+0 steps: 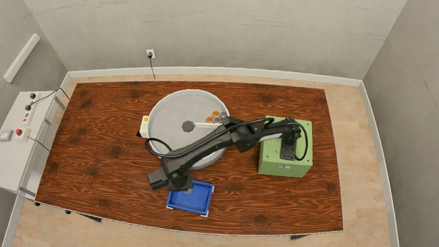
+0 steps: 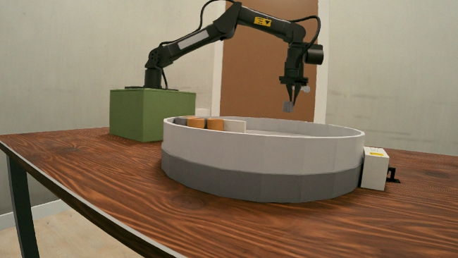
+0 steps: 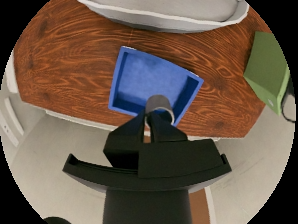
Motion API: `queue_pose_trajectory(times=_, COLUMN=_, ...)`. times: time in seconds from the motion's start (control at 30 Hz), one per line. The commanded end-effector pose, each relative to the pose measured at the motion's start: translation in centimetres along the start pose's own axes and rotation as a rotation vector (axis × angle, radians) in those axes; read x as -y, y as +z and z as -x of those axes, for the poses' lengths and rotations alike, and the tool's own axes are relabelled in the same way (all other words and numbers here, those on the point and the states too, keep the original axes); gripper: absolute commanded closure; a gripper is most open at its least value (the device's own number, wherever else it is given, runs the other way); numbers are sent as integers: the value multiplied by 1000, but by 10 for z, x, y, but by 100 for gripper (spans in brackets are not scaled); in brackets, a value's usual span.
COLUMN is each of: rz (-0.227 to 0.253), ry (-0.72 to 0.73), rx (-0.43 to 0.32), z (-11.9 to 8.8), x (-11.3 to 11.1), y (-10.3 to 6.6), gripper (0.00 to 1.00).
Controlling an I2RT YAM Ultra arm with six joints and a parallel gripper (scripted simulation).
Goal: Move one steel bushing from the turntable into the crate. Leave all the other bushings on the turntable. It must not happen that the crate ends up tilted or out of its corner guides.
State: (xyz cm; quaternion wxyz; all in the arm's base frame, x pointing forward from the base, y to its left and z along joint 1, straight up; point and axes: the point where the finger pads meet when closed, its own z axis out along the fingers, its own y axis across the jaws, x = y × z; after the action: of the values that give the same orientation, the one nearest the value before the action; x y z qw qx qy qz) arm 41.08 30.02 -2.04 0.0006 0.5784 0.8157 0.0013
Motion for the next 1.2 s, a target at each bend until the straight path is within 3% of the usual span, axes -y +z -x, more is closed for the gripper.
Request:
queue_pose_trajectory(times=0.0, rz=11, ry=2, rx=2, z=-5, x=-2, y=-17, gripper=100)
queue_pose_trajectory(times=0.13, rz=11, ry=7, rx=2, z=-3, x=-4, y=-17, gripper=100)
queue_pose_trajectory(times=0.17, rz=41, ry=5, rx=-7, z=-4, x=-8, y=-32, gripper=100)
queue_pose_trajectory(times=0.3, rz=11, ry=-2, rx=2, z=-8, x=-3, y=-17, gripper=100)
queue_pose_trajectory(times=0.43, rz=23, ry=-4, rx=-2, z=-9, x=-5, y=-23, gripper=100)
queue_pose_trajectory(times=1.17, rz=22, ry=-2, rx=-2, z=-8, x=-5, y=-22, gripper=100)
